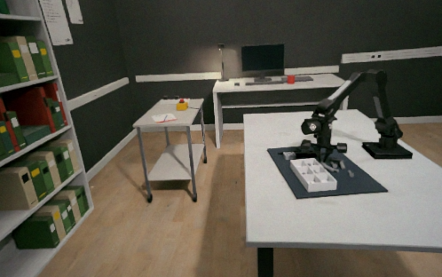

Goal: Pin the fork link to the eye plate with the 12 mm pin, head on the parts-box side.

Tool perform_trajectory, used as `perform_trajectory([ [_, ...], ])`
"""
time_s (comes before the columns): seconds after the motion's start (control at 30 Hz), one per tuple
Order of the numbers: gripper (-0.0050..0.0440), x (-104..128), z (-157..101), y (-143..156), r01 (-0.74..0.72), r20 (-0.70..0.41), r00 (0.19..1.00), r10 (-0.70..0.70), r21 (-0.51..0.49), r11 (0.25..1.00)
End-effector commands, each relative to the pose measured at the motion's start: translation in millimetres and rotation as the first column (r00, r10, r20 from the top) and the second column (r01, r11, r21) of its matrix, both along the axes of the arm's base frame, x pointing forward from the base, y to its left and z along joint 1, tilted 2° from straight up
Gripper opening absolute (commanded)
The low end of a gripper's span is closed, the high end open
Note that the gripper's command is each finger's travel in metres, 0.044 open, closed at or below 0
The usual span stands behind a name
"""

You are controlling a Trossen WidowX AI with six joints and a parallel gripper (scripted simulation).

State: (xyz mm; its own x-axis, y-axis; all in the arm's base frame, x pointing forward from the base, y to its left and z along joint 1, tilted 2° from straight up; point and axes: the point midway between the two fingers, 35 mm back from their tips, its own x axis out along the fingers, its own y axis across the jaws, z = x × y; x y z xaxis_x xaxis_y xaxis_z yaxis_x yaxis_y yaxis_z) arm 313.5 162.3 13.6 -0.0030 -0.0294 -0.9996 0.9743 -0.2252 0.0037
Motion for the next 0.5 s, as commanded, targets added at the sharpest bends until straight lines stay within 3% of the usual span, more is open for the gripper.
perform_trajectory([
  [0.0,-0.005,-1,-1,0,0.001,-0.002,1.0,-0.001,-0.001,1.0],
  [0.47,-0.005,5,11,3,0.001,0.025,1.0,-0.001,0.014,1.0],
])
